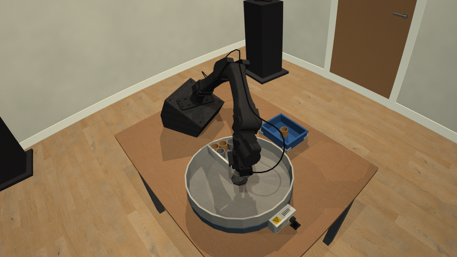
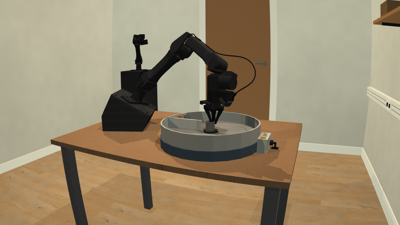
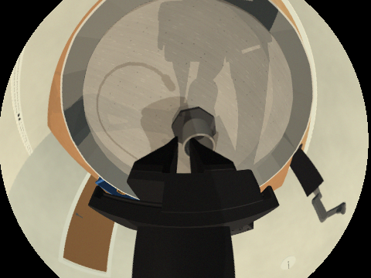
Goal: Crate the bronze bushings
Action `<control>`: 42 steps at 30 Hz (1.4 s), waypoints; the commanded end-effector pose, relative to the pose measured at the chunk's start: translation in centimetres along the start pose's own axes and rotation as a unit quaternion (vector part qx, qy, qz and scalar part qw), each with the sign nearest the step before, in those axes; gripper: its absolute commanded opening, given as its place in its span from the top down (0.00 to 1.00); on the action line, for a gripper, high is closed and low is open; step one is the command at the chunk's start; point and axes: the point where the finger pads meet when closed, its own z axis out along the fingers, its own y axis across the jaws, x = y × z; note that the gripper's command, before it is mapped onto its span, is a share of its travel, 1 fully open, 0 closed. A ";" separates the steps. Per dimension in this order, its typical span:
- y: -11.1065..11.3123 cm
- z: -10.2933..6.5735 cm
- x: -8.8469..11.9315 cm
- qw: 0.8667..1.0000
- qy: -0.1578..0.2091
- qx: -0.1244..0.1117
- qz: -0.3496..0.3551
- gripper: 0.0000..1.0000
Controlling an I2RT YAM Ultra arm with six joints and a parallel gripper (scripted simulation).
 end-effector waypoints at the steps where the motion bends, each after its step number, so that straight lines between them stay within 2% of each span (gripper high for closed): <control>1: 0.5 -2.3 -1.4 0.999 -0.036 -0.002 -0.005 0.84; 23: 0.4 -2.4 -1.2 0.999 -0.032 -0.001 -0.003 0.84; 27: 0.4 -3.5 -1.0 1.000 -0.028 -0.004 -0.006 0.84; 29: 0.4 -3.5 -1.0 1.000 -0.028 -0.004 -0.006 0.84; 36: 0.5 -6.4 -0.8 1.000 -0.028 -0.007 -0.006 0.84; 39: 0.5 -6.7 -0.8 1.000 -0.028 -0.006 -0.006 0.84; 42: 0.2 -6.0 -0.7 1.000 -0.019 -0.005 -0.003 0.84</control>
